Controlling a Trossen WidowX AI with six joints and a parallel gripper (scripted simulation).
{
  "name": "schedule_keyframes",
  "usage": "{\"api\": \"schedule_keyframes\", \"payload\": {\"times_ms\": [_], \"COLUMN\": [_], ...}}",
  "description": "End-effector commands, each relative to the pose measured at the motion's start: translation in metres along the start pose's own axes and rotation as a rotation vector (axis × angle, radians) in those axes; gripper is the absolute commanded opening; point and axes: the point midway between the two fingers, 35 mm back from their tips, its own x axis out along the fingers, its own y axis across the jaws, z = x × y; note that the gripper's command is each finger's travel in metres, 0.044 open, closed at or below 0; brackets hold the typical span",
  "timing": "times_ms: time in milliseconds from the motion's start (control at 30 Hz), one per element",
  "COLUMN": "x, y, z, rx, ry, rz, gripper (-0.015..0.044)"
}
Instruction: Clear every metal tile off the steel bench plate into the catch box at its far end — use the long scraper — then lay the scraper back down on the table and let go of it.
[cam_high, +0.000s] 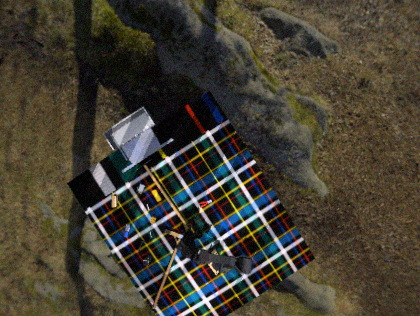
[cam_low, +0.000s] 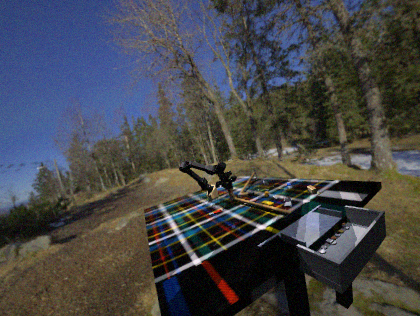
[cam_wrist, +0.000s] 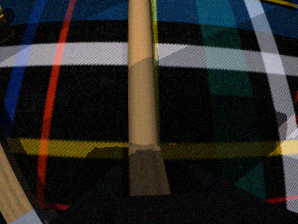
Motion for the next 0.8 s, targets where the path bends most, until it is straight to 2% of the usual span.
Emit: {"api": "schedule_keyframes", "payload": {"times_ms": [0,767], "x": [-0.001,-0.002], "y": [-0.006,-0.032], "z": [-0.001,-0.005], "rx": [0.008,0.018], "ry": [-0.002,-0.005], "rz": [-0.004,-0.015], "gripper": [0.0,0.0]}}
